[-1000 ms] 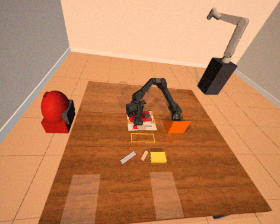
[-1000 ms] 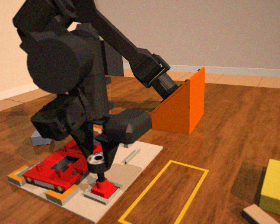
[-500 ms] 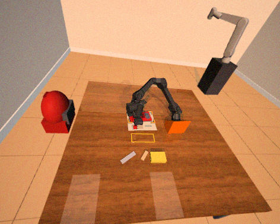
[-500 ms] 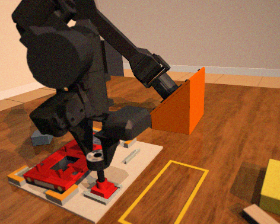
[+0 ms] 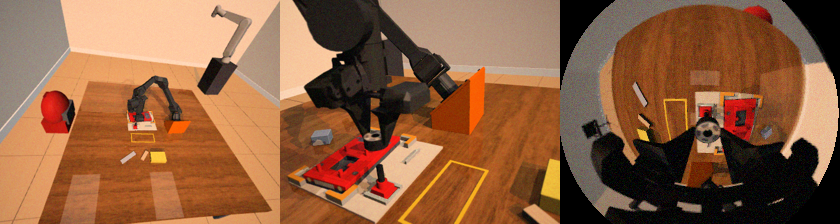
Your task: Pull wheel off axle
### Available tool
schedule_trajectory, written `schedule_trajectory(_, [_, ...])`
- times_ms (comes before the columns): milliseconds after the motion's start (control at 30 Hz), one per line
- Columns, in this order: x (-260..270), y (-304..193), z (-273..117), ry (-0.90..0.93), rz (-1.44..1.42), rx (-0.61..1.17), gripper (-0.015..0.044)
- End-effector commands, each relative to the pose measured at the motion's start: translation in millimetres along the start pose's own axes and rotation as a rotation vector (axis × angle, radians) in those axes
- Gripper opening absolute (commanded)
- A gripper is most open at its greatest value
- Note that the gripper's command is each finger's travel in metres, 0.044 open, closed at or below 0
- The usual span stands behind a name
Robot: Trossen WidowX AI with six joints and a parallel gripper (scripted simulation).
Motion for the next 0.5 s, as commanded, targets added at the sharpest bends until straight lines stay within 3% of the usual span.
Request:
schedule_trajectory(0, [17.7, -4.6, 2.2, 0.006, -0.007, 0.012, 0.0000])
schedule_trajectory(467, [111.0, -32.6, -4.8, 0.011, 0.007, 0.005, 0.0000])
Point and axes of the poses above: the point midway between the two fingers, 35 mm back from their tips, its own z axis out along the fingers, its own x axis across the jaws, y = z × x, the point moved 2 cm from there along -z, back along the fingers, and after that the axes turned 11 degrees about -z, right-handed, at the moved point
